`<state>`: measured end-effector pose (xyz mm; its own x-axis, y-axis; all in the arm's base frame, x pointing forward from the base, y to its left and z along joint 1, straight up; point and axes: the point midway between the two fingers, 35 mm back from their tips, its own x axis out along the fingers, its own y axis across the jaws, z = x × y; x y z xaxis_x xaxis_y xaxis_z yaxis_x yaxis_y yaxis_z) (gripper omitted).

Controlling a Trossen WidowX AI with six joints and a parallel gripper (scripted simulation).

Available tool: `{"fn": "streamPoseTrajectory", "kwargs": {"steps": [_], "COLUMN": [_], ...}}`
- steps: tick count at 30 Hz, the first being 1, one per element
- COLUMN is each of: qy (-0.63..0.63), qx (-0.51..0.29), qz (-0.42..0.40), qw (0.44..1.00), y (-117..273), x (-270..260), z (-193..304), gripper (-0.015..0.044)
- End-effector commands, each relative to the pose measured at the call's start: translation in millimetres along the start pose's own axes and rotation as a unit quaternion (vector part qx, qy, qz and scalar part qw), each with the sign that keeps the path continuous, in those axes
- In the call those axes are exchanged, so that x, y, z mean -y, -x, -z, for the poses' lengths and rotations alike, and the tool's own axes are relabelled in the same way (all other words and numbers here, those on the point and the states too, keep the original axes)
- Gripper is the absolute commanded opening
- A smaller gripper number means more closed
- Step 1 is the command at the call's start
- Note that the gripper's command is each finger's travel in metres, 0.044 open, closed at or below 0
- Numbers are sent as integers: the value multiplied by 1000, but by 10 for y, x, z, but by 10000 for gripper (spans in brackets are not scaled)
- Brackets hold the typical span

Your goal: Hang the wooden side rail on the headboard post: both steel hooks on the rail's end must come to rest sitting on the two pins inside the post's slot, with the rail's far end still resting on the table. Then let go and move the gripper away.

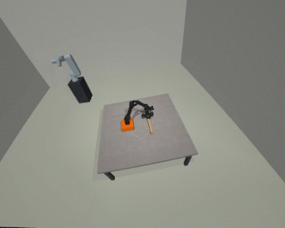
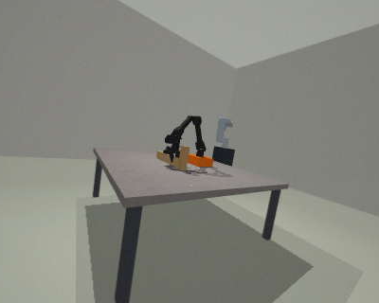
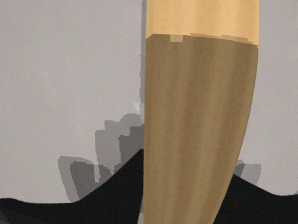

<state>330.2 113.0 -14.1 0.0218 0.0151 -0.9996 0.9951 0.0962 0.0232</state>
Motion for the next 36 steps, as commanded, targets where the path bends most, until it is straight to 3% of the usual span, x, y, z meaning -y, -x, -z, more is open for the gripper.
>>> {"fn": "streamPoseTrajectory", "kwargs": {"steps": [1, 36], "qy": [-6, -6], "qx": [-1, -1], "qz": [-3, -3], "qw": [1000, 1000], "y": [42, 100], "x": [-9, -9], "z": [1, 1], "gripper": [0, 0]}}
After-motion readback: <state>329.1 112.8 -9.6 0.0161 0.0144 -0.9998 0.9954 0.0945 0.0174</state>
